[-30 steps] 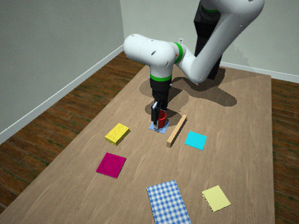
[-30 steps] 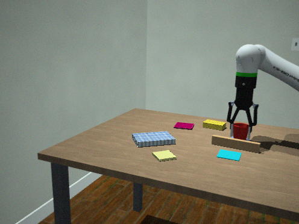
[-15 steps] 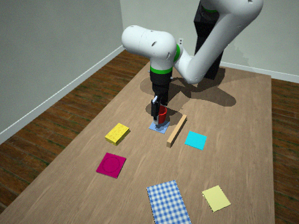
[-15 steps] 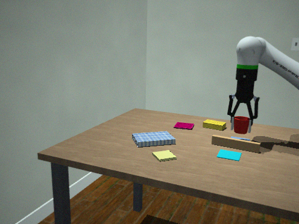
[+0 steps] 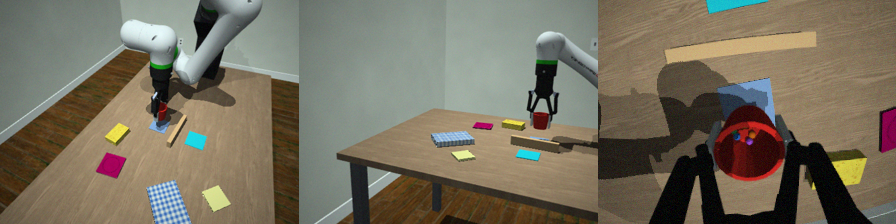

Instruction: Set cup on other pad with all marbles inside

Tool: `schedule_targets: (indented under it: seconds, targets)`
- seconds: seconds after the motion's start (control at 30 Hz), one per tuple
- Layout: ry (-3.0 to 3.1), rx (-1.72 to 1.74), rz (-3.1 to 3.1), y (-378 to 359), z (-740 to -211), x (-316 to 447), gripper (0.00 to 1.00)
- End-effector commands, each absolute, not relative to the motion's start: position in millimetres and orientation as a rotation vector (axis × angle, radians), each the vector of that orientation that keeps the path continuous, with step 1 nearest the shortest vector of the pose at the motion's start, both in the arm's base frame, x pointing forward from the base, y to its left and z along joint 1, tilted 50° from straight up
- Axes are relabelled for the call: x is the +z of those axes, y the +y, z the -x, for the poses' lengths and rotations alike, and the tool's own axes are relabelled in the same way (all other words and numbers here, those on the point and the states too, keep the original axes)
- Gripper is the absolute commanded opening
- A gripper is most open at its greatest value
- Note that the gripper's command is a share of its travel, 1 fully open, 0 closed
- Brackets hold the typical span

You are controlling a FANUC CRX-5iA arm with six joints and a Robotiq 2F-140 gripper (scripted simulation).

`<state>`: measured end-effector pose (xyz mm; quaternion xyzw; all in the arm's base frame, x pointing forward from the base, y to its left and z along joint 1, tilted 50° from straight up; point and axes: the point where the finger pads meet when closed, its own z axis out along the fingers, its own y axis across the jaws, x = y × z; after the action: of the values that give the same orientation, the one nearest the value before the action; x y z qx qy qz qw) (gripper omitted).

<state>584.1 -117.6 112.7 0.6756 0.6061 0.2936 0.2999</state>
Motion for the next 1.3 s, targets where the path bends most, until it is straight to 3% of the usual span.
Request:
schedule_targets:
  seconds: [0.0, 0.87, 1.27]
  targets:
    - [1.609, 0.780, -1.793, -117.6, -583.6, 113.3, 0.49]
    - [1.609, 0.780, -1.793, -100.0, -585.3, 113.9, 0.49]
    - [1.609, 0.780, -1.793, -55.3, -589.5, 115.4, 0.49]
